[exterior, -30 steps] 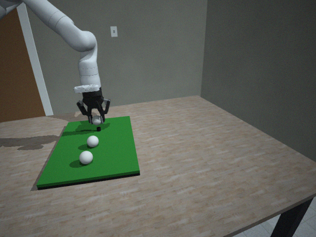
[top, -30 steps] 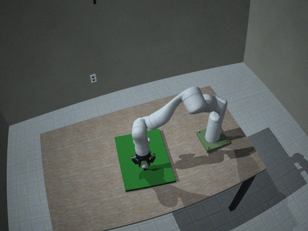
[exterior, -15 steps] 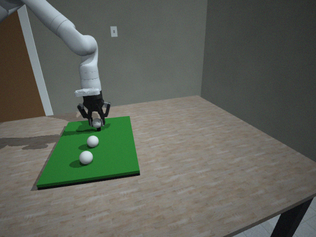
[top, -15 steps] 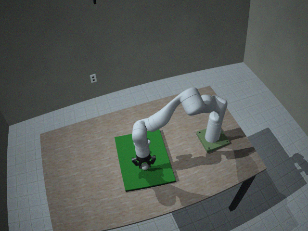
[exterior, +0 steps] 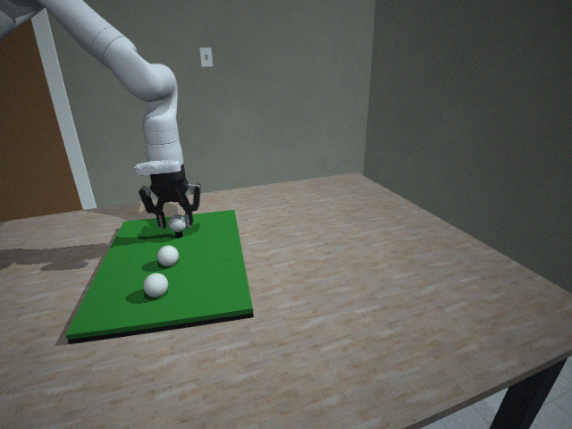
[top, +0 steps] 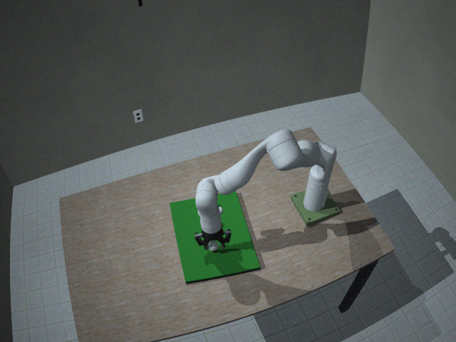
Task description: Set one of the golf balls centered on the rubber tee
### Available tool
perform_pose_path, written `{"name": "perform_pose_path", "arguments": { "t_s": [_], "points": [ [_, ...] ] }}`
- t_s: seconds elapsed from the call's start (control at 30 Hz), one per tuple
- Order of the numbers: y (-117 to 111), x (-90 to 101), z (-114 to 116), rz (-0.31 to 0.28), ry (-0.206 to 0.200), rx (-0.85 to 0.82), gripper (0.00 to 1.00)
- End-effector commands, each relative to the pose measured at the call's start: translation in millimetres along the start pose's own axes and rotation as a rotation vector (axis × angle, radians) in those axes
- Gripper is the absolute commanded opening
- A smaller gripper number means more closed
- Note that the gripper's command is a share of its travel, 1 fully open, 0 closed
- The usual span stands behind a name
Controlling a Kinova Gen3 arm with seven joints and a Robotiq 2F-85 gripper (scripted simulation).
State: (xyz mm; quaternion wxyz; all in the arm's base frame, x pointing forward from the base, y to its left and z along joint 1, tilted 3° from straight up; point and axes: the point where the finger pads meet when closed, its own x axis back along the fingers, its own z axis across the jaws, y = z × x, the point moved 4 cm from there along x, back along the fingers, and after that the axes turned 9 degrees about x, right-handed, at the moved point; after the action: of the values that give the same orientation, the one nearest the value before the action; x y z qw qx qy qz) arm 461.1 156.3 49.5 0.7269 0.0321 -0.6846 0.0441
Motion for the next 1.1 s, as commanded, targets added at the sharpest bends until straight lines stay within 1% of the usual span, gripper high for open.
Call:
{"name": "perform_pose_path", "arguments": {
  "t_s": [0.0, 0.9, 0.97, 1.03, 1.07],
  "points": [
    [-1, -1.4, 0, 0.000, -0.003, -0.001, 1.00],
    [-1, -1.3, 0, -0.001, -0.003, -0.001, 1.00],
    [-1, 1.0, -1, -0.001, -0.004, 0.000, 1.00],
    [1, 9.2, -4, -0.004, -0.010, 0.003, 1.00],
    [1, 9.2, -4, -0.004, -0.010, 0.003, 1.00]
  ]
}}
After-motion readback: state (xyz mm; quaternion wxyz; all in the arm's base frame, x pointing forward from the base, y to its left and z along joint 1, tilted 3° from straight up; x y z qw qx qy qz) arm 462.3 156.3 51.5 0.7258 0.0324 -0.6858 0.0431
